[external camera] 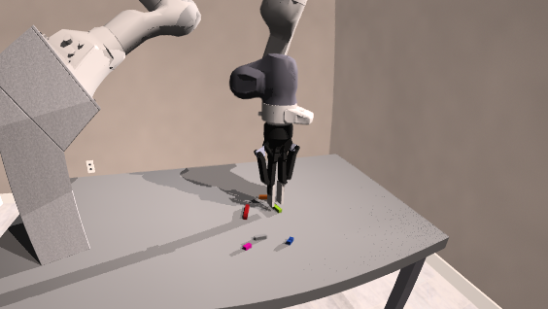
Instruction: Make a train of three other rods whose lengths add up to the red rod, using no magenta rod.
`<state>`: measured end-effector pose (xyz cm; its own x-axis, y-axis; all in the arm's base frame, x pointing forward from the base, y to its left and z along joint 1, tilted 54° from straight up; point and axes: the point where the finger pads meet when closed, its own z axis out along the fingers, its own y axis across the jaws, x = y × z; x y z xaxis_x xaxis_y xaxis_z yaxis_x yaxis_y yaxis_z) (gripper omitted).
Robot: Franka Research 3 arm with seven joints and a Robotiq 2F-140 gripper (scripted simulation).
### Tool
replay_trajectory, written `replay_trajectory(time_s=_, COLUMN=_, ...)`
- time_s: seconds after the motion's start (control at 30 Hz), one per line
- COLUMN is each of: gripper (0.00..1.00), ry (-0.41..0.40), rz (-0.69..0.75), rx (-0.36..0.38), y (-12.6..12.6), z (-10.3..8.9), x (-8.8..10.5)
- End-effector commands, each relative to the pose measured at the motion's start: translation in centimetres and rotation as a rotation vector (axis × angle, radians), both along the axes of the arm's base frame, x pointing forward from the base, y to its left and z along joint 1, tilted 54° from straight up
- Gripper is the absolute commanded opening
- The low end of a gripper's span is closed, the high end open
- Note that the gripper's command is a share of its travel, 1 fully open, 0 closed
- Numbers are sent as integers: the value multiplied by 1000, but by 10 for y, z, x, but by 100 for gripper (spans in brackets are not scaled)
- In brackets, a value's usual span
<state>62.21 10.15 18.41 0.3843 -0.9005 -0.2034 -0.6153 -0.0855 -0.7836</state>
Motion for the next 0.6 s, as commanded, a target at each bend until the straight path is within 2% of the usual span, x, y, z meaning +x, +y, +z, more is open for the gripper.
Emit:
replay_trajectory(time_s=0.0, gripper=15, ry=-6, rz=2, rx=-3, y=0, z=1, x=2)
replay_trajectory(time_s=0.57, gripper=15, ry=-6, rz=2, rx=-3, y=0, z=2, x=3)
